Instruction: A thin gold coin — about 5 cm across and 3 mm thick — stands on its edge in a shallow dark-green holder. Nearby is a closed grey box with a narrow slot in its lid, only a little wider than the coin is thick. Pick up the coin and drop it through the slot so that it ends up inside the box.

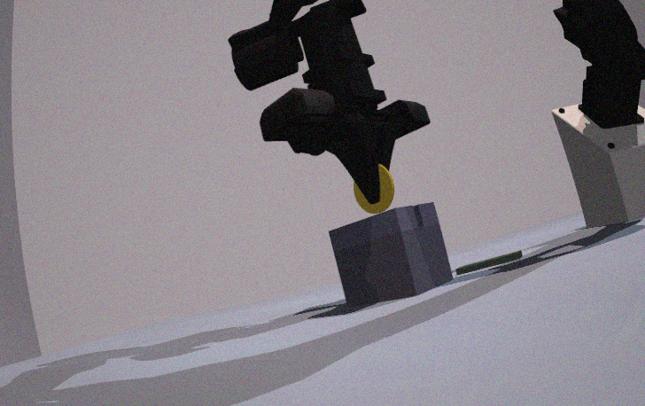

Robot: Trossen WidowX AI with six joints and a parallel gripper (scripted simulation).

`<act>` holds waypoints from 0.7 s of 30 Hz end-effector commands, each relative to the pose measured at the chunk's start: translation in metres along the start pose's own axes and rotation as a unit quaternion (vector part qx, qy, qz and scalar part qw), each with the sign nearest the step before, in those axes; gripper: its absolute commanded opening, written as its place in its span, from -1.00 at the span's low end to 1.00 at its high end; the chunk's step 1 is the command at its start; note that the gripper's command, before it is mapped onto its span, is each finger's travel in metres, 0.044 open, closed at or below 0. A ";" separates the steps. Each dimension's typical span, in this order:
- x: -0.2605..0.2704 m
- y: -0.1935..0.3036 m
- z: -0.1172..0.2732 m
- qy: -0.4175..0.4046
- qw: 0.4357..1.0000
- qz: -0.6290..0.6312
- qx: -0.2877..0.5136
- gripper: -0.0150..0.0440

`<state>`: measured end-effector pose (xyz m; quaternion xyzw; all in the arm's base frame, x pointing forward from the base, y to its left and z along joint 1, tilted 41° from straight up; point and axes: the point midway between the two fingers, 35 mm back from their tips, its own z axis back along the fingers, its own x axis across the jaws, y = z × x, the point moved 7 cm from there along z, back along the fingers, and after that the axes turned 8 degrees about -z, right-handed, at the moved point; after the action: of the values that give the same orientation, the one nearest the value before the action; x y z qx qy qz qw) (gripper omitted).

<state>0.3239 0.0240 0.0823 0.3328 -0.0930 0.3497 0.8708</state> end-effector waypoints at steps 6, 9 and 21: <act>0.000 0.000 -0.001 0.000 1.000 0.000 0.000 -0.14; 0.000 0.000 -0.001 0.000 1.000 0.000 0.000 0.05; 0.000 0.000 0.013 0.000 1.000 0.000 0.000 0.41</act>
<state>0.3225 0.0226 0.0843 0.3365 -0.0877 0.3476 0.8708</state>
